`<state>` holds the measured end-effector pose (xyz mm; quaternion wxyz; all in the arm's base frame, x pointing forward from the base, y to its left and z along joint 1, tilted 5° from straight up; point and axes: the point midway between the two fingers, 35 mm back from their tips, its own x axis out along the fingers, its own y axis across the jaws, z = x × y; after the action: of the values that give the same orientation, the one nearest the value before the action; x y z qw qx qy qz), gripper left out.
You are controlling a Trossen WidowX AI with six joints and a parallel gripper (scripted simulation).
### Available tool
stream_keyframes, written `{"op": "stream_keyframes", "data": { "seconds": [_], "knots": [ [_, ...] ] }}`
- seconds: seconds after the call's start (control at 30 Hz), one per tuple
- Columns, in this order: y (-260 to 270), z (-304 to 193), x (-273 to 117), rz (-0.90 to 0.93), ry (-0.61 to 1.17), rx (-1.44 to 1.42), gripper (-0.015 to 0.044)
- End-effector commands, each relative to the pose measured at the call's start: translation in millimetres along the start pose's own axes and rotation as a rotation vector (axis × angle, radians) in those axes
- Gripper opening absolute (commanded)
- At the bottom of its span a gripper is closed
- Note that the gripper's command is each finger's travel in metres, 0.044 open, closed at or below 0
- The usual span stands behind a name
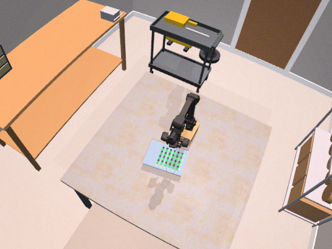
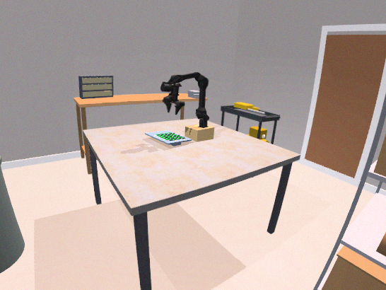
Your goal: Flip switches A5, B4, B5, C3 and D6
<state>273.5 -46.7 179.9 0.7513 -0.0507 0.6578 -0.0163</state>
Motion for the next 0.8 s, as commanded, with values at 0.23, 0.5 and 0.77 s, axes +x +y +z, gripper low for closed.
{"op": "stream_keyframes", "data": {
  "seconds": [0.23, 0.5, 0.77],
  "knots": [
    [-46.9, 43.3, 97.3, 0.011, 0.017, 0.050, 0.0190],
    [-51.0, 45.7, 119.3, 0.015, 0.010, 0.049, 0.0000],
    [-50.5, 44.1, 143.0, 0.014, -0.008, 0.049, 0.0000]
  ]
}}
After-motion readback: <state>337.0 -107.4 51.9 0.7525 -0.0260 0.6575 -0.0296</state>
